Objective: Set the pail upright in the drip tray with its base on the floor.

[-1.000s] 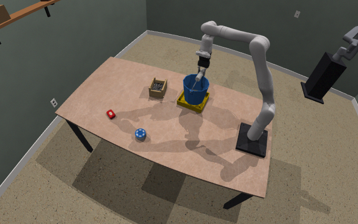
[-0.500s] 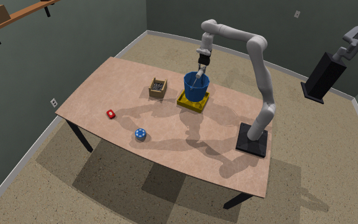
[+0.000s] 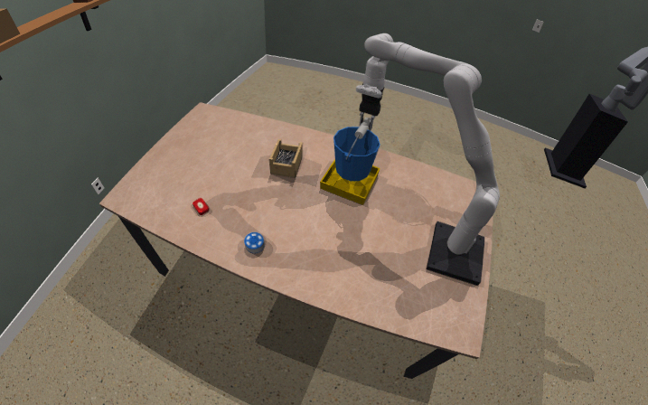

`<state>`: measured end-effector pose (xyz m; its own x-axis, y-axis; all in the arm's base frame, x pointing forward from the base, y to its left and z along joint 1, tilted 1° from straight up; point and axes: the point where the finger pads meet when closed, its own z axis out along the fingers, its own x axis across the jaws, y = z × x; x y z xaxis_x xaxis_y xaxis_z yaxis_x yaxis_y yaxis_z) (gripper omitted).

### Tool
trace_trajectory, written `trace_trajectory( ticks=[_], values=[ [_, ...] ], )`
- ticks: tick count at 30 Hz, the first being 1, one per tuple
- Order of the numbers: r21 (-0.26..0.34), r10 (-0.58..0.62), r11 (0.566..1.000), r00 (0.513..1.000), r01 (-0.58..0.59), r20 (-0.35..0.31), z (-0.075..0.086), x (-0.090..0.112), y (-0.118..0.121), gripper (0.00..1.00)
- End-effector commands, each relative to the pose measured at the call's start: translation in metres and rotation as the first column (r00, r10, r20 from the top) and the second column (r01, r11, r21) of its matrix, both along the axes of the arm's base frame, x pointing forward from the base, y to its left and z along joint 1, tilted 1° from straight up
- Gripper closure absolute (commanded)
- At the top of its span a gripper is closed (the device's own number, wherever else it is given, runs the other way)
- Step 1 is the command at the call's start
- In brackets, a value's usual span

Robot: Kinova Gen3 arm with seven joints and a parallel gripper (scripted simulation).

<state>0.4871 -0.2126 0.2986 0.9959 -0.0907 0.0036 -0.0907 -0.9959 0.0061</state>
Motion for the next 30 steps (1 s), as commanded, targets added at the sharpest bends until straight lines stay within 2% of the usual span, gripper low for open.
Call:
trace_trajectory(
  ticks=[1,30],
  values=[
    [0.005,0.000,1.000,1.000,0.000,0.007,0.0036,0.0008,-0.0030,1.00],
    [0.004,0.000,1.000,1.000,0.000,0.011,0.0050,0.0021,-0.0095,1.00]
  ],
)
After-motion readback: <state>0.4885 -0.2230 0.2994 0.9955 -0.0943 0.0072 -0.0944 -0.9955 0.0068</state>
